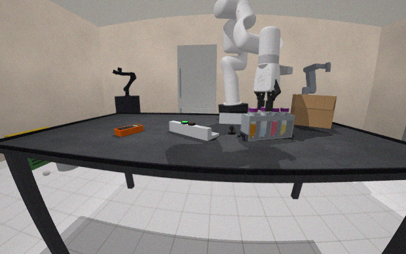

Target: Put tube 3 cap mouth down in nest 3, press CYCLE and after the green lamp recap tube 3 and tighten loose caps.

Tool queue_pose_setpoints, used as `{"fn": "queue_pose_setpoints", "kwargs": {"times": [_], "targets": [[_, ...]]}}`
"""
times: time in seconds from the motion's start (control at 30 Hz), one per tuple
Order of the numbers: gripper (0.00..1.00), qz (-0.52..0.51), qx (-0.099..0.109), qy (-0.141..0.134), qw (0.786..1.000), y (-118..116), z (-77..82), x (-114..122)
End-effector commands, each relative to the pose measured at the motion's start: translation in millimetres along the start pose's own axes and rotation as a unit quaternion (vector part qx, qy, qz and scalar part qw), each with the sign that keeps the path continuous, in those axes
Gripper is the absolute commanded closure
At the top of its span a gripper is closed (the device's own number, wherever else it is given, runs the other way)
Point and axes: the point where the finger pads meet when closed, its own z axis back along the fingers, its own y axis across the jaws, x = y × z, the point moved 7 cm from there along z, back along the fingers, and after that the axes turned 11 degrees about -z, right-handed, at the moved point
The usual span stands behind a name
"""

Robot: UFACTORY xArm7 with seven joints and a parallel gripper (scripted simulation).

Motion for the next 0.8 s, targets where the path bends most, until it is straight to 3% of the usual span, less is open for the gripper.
{"fn": "queue_pose_setpoints", "kwargs": {"times": [0.0, 0.23, 0.37, 0.4, 0.77], "targets": [[0.54, 0.082, 0.000, 0.008, 0.997, 1.7, 1.3, 0.9], [0.54, 0.174, 0.000, 0.008, 0.985, 1.7, 1.3, 0.9], [0.54, 0.174, 0.000, 0.008, 0.985, 1.7, 1.3, 0.9], [1.00, 0.174, 0.000, 0.008, 0.985, 1.7, 1.3, 0.9], [1.00, 0.173, 0.001, 0.008, 0.985, 1.8, 1.3, 1.0]]}}
